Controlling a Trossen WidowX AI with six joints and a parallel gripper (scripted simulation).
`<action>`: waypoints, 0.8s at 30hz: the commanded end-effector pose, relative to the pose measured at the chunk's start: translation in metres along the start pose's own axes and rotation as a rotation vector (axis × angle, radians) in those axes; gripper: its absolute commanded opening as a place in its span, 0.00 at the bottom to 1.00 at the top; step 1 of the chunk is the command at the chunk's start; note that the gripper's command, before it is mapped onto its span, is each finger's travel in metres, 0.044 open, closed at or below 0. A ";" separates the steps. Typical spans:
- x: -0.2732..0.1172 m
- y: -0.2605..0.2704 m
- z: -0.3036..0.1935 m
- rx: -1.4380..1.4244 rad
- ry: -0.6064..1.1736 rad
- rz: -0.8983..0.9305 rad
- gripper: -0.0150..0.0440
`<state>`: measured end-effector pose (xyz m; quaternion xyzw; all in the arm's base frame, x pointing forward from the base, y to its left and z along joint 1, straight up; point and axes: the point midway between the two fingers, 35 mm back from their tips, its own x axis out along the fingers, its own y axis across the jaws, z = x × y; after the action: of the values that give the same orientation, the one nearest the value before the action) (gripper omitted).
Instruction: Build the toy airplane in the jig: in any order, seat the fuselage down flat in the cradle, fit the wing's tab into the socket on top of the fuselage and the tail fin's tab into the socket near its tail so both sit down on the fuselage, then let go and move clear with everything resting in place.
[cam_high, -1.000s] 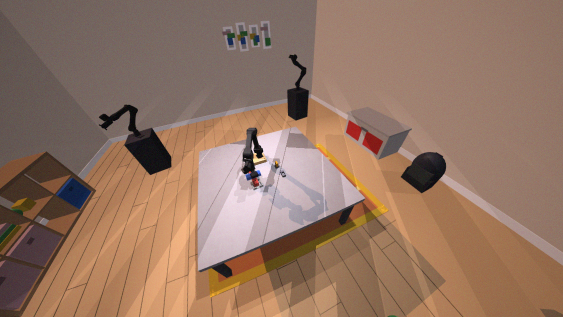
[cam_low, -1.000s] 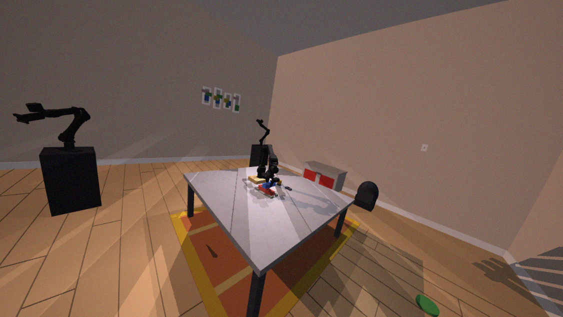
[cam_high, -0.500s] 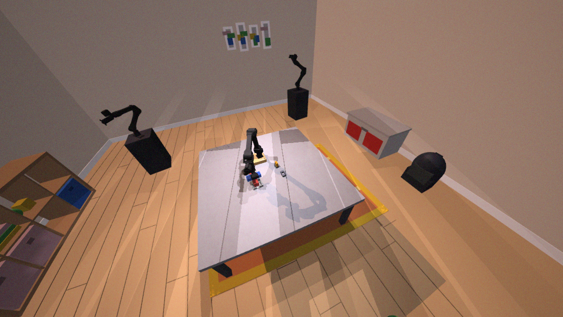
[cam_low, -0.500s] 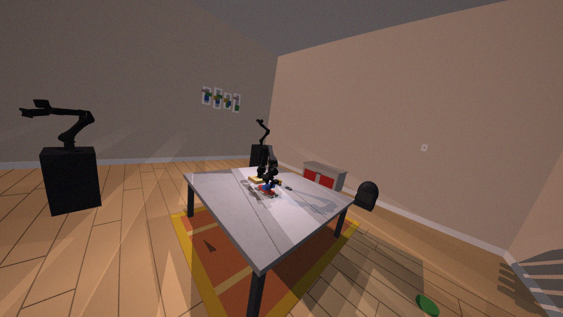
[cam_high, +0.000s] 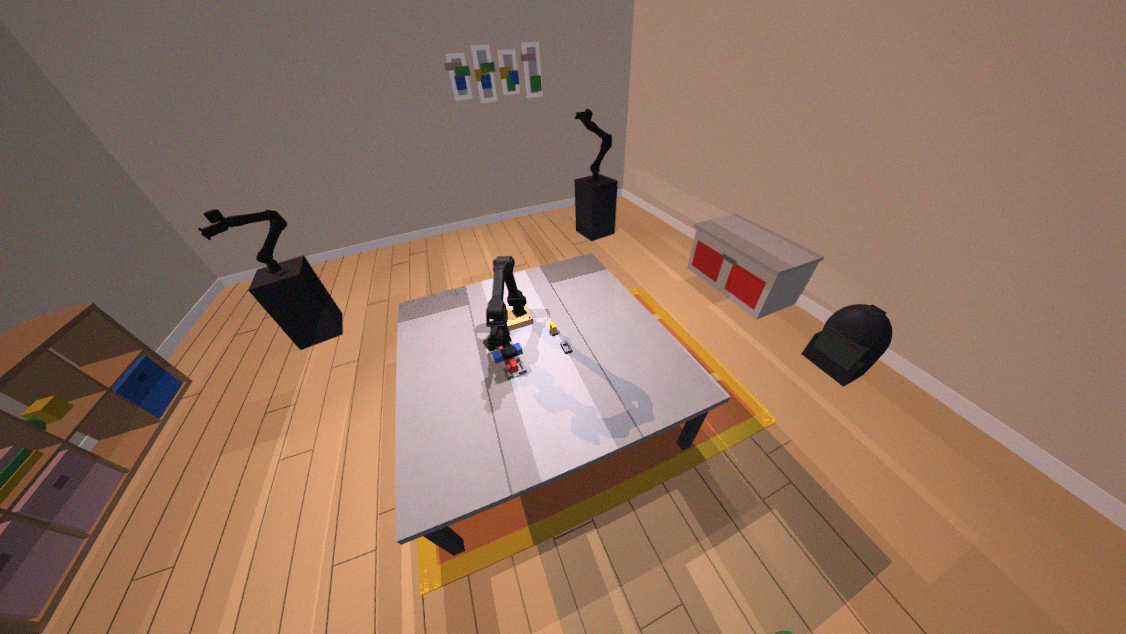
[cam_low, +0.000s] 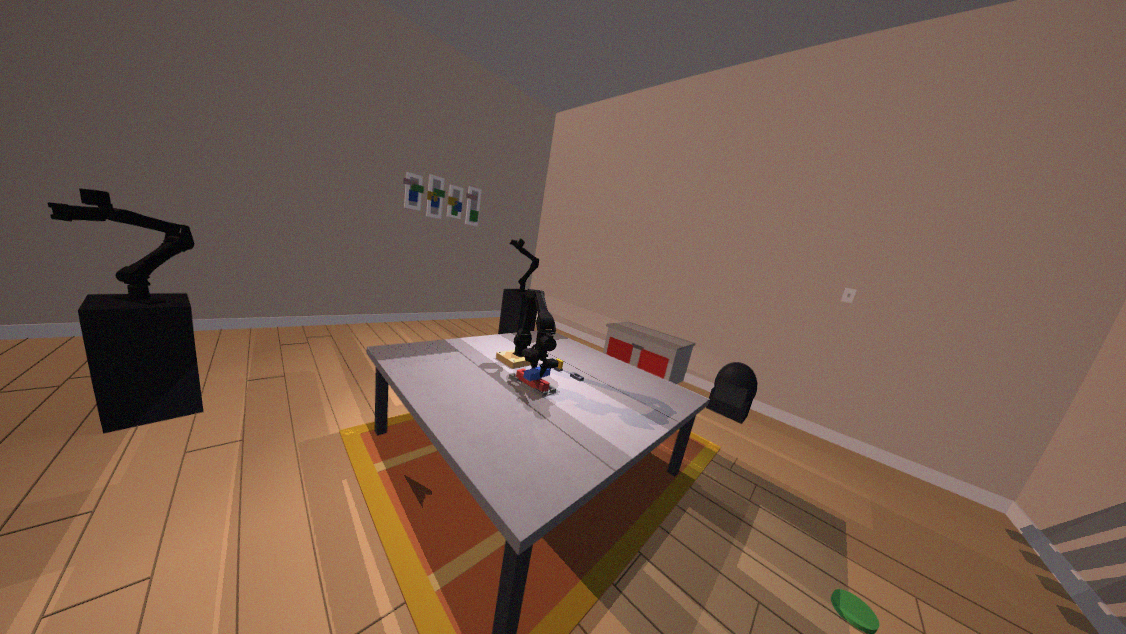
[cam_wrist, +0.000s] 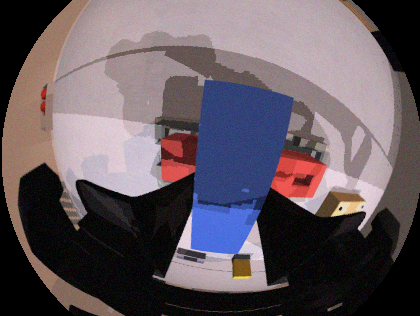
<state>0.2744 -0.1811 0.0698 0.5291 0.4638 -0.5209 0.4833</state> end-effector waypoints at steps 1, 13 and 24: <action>0.000 0.000 0.000 0.000 0.000 0.000 0.66; 0.000 0.000 0.000 0.000 0.000 0.000 1.00; -0.083 0.001 0.000 0.003 -0.004 0.000 1.00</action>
<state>0.2749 -0.1812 0.1190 0.5273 0.4699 -0.5226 0.4775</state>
